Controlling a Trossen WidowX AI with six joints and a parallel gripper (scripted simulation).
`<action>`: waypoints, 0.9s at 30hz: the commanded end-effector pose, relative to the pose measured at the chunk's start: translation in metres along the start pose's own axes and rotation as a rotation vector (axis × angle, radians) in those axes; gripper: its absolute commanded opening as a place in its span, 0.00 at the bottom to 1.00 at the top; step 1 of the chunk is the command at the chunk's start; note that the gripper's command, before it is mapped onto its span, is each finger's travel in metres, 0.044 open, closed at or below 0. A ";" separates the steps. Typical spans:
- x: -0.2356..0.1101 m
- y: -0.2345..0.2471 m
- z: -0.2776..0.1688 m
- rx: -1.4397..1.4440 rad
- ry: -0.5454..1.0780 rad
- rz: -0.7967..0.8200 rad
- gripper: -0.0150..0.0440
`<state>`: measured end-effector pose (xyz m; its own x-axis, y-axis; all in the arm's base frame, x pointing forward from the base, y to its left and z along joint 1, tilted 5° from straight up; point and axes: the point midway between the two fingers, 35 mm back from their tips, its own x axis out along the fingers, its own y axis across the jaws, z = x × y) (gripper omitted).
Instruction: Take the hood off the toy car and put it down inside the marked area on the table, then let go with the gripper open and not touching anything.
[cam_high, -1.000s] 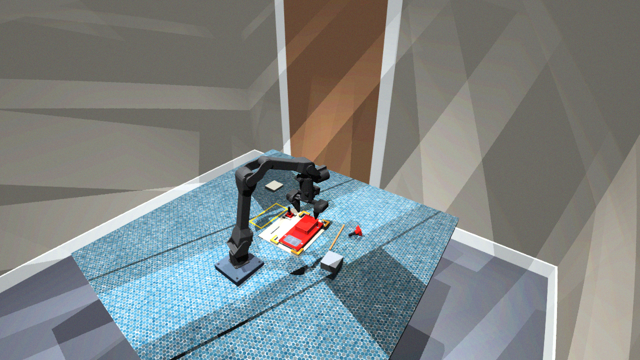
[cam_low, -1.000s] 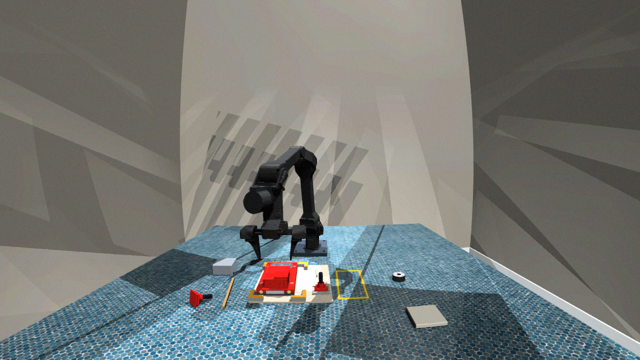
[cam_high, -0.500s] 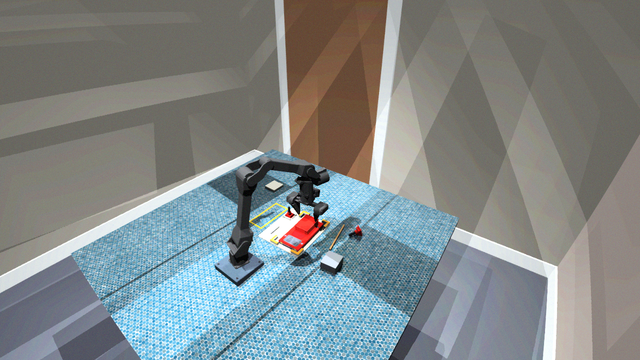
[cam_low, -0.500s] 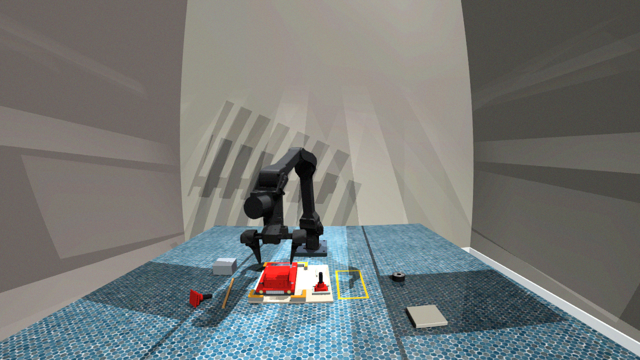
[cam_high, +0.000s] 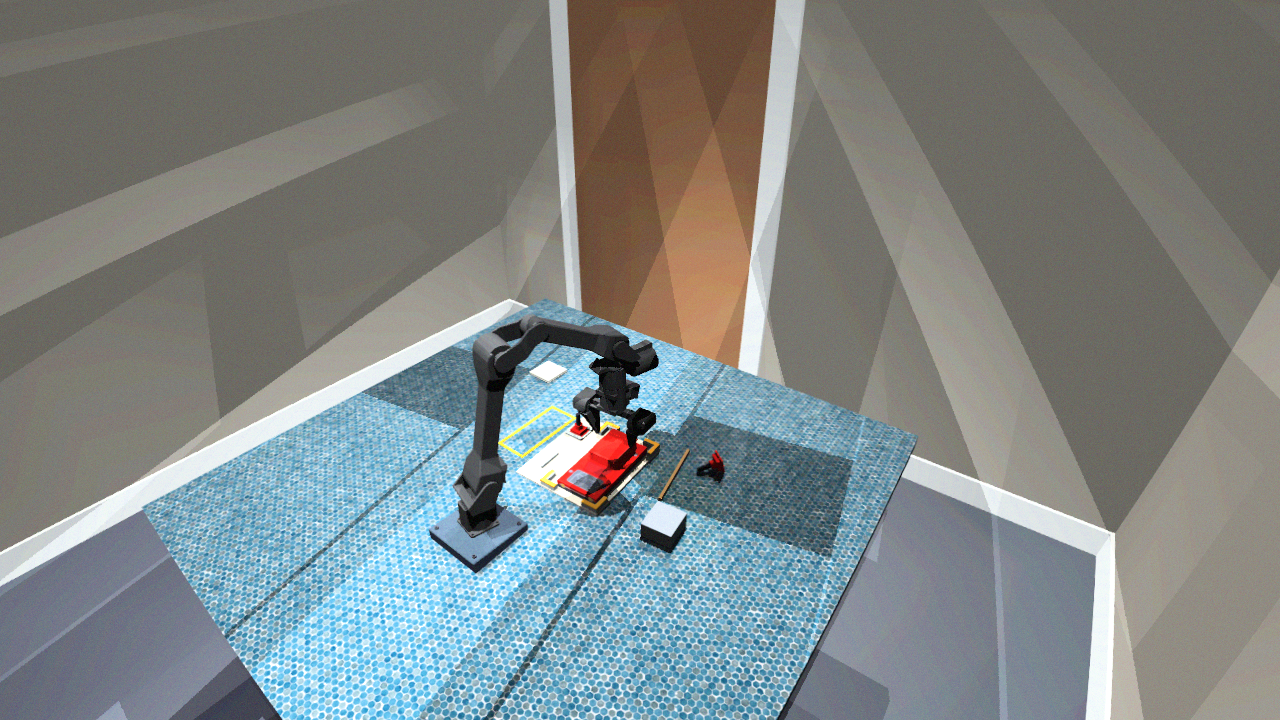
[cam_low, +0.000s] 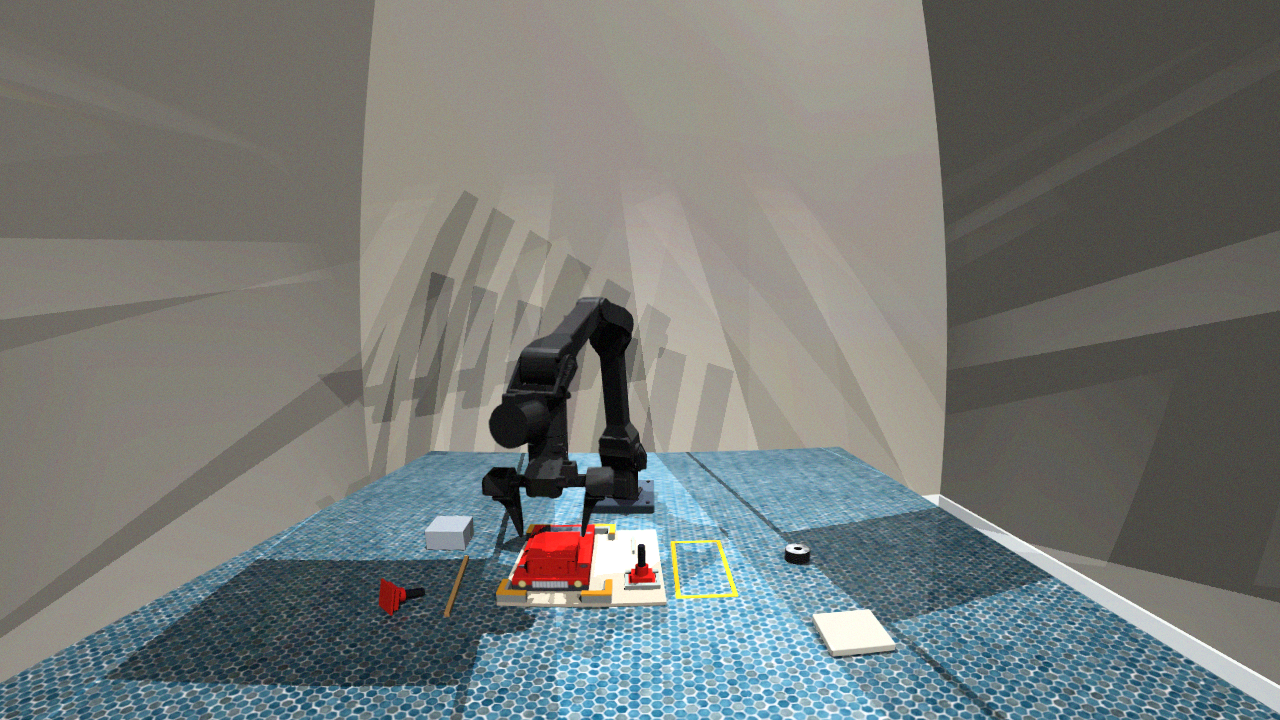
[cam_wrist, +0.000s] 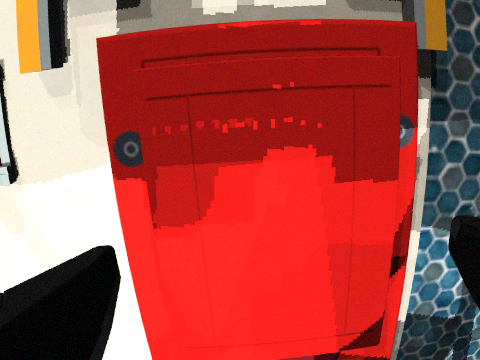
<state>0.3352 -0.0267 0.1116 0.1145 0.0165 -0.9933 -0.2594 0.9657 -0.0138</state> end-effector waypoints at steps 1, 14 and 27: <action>0.005 0.001 -0.001 0.004 0.002 0.005 1.00; 0.012 0.002 -0.002 0.004 0.002 0.005 1.00; 0.018 0.002 -0.002 0.004 0.002 0.005 1.00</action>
<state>0.3357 -0.0258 0.0961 0.1128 0.0170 -0.9935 -0.2594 0.9657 -0.0129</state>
